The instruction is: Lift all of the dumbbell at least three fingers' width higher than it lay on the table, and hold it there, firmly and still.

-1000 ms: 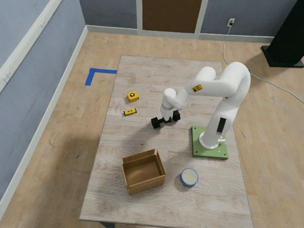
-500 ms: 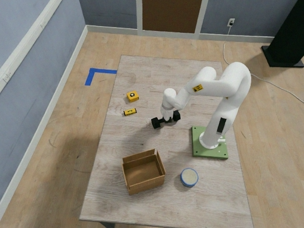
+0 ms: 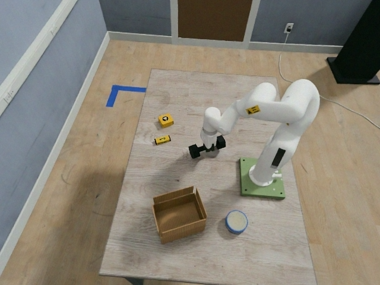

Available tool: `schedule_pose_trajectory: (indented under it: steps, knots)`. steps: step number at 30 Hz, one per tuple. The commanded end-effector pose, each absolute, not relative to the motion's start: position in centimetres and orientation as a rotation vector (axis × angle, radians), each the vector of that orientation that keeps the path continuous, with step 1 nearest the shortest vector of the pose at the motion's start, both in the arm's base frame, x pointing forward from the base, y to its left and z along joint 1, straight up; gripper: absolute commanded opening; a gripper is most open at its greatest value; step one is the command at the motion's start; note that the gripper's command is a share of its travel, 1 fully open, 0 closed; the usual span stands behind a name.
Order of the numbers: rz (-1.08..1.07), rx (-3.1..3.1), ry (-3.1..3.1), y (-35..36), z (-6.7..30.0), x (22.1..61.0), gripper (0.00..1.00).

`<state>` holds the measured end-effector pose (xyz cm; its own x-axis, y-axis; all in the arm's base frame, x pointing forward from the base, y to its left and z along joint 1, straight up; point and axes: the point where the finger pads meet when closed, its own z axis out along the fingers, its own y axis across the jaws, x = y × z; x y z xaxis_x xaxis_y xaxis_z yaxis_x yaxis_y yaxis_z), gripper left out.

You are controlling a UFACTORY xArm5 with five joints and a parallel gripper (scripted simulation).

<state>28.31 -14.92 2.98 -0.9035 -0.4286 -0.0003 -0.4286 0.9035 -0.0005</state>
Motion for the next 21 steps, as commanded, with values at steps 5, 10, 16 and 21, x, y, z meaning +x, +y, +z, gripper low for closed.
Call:
schedule_pose_trajectory:
  steps: [5, 10, 16, 21]
  knots:
    - [-0.002, -0.69, 3.063, -14.9, 4.8, 28.3, 0.0]
    - [-0.002, -0.69, 3.063, -14.9, 6.4, 28.4, 0.0]
    - [-0.002, -0.69, 3.063, -14.9, 7.6, 28.4, 0.0]
    - [-0.002, -0.69, 3.063, -14.9, 9.2, 28.3, 0.0]
